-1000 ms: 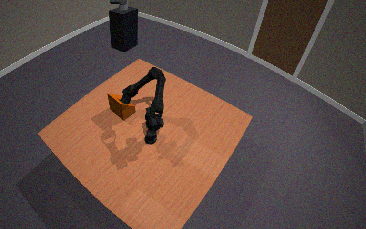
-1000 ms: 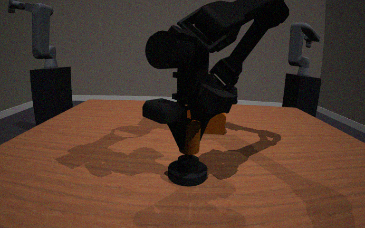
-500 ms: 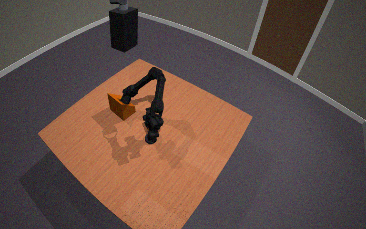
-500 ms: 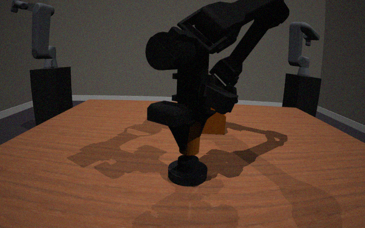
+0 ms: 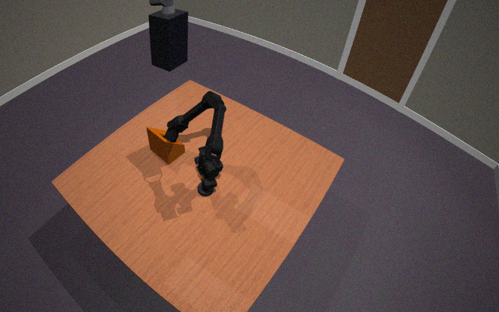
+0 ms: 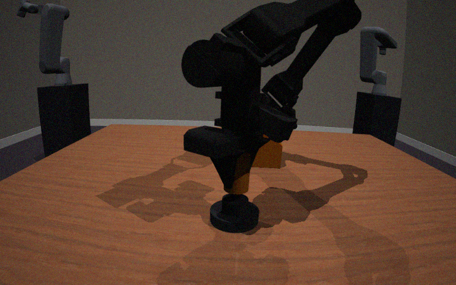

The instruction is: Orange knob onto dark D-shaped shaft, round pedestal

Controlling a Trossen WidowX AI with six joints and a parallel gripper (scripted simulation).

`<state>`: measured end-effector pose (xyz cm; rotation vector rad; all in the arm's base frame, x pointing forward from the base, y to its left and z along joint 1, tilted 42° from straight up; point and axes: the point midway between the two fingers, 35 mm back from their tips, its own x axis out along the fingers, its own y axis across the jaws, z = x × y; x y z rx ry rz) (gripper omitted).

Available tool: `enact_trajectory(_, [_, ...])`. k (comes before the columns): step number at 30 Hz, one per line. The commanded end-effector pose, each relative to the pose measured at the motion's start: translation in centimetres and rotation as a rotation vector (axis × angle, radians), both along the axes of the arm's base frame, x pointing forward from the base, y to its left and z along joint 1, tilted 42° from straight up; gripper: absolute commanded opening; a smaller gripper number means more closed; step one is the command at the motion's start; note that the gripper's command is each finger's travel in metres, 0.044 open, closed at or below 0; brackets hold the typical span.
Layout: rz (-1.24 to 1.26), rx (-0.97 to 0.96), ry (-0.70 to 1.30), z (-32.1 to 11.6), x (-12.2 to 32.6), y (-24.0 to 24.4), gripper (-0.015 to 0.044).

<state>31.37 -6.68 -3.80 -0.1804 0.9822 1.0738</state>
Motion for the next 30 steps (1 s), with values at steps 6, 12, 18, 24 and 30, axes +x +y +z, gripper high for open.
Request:
enact_trajectory(6, [0.099, -0.015, -0.089, 0.26, 0.05, -0.13, 0.0])
enact_trajectory(12, [0.159, -0.024, -0.142, 0.02, -0.03, 0.02, 0.0])
enact_trajectory(18, [0.159, -0.024, -0.142, -0.09, 0.04, 0.09, 0.0])
enact_trajectory(24, [0.159, -0.024, -0.142, -0.08, 0.06, 0.1, 0.0])
enact_trajectory(30, [0.159, -0.024, -0.142, -0.09, 0.08, 0.14, 0.0])
